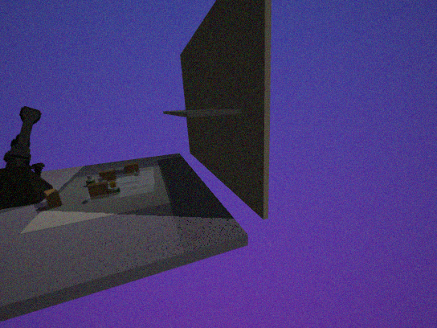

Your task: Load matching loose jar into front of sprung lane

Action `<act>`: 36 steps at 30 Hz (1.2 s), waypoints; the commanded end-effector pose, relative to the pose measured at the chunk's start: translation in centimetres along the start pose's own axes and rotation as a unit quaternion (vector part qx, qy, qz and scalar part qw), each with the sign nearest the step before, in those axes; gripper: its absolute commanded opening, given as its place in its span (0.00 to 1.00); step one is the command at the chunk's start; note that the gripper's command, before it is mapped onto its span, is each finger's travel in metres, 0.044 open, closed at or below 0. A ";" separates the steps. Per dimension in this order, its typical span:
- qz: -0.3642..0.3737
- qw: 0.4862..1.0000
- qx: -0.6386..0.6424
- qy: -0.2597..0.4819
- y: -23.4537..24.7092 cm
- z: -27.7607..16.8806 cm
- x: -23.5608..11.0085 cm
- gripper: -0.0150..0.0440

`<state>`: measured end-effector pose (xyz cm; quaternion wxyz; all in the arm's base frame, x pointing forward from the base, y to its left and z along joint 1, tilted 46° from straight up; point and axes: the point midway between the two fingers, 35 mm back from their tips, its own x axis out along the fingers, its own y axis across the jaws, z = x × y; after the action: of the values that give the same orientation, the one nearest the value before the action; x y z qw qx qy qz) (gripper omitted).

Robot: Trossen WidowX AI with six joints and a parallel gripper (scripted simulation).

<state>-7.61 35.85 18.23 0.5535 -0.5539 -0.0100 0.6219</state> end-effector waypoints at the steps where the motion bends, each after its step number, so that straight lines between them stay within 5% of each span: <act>1: 0.003 0.990 0.137 -0.014 -3.9 -1.5 0.1 1.00; 20: 0.074 0.867 0.493 -0.003 -10.6 -10.3 0.4 1.00; 28: 0.050 0.823 0.563 0.060 -12.7 -19.3 1.3 1.00; 36: 0.039 0.721 0.684 0.106 -12.5 -29.9 0.3 1.00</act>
<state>19.22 26.65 16.14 0.7519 -0.1344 0.4525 0.4603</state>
